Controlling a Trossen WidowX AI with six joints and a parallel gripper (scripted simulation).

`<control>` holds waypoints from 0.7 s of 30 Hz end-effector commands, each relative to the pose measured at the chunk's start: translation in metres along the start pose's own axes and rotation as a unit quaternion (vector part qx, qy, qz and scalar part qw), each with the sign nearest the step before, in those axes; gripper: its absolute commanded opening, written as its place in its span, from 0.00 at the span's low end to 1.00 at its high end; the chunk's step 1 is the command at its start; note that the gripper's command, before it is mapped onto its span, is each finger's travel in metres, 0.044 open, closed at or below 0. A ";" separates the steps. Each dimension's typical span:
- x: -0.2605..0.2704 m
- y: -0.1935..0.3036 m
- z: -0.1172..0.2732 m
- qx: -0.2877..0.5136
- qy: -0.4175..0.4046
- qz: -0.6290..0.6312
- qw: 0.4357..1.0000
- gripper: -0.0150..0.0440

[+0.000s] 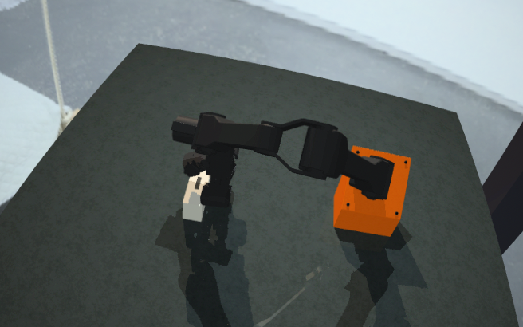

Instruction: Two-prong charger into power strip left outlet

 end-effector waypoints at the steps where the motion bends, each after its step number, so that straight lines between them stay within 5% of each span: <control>1: 0.001 -0.002 0.001 0.000 -0.002 -0.002 1.000 0.25; 21: 0.002 -0.008 0.001 -0.001 -0.002 -0.002 1.000 0.25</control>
Point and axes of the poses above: the point midway between the two fingers, 35 mm back from their tips, its own z axis back along the fingers, its own x axis across the jaws, y = z × x, the point moved 2 cm from there along z, back along the fingers, and after that the axes turned 8 degrees about -z, right-handed, at the moved point
